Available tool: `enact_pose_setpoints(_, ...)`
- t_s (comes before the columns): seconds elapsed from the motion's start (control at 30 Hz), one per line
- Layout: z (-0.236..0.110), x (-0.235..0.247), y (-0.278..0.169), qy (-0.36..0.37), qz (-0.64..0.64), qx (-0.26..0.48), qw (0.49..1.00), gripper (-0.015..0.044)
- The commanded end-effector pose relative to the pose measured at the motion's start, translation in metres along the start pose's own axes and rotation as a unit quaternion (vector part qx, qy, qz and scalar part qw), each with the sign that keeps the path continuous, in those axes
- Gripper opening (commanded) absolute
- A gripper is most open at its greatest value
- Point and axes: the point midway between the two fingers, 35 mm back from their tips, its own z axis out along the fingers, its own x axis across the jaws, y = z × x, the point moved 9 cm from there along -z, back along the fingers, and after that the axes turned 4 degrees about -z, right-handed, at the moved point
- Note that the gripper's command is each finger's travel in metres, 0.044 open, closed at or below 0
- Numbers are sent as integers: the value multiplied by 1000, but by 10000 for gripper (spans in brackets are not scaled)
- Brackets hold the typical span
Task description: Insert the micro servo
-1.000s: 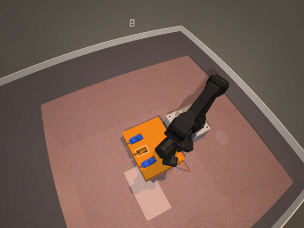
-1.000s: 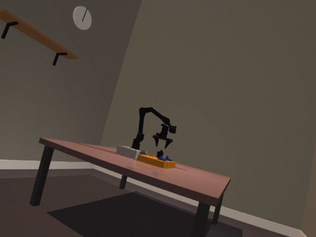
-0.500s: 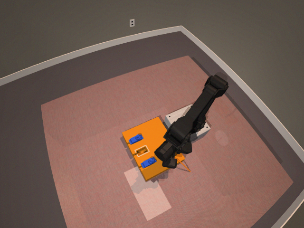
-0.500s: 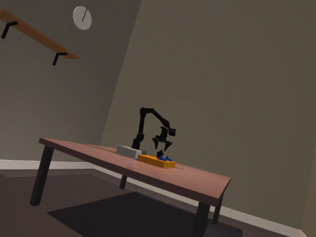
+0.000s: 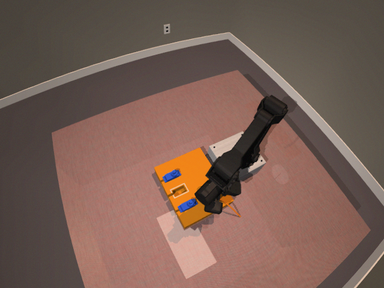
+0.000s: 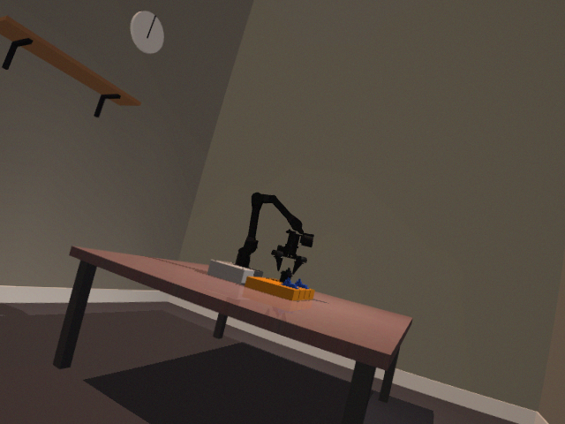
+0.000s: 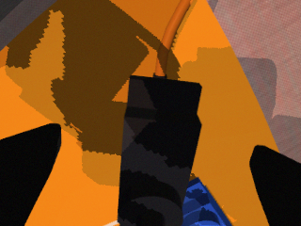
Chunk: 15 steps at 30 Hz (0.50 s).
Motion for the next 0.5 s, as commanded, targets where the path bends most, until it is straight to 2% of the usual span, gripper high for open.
enact_pose_setpoints(0.0, 3, 0, 1, 1, -2, -4, 1000, 361)
enact_pose_setpoints(0.3, 3, 0, 1, 1, -2, -4, 1000, 125)
enact_pose_setpoints(0.47, 3, 0, 1, 1, -2, -4, 1000, 92)
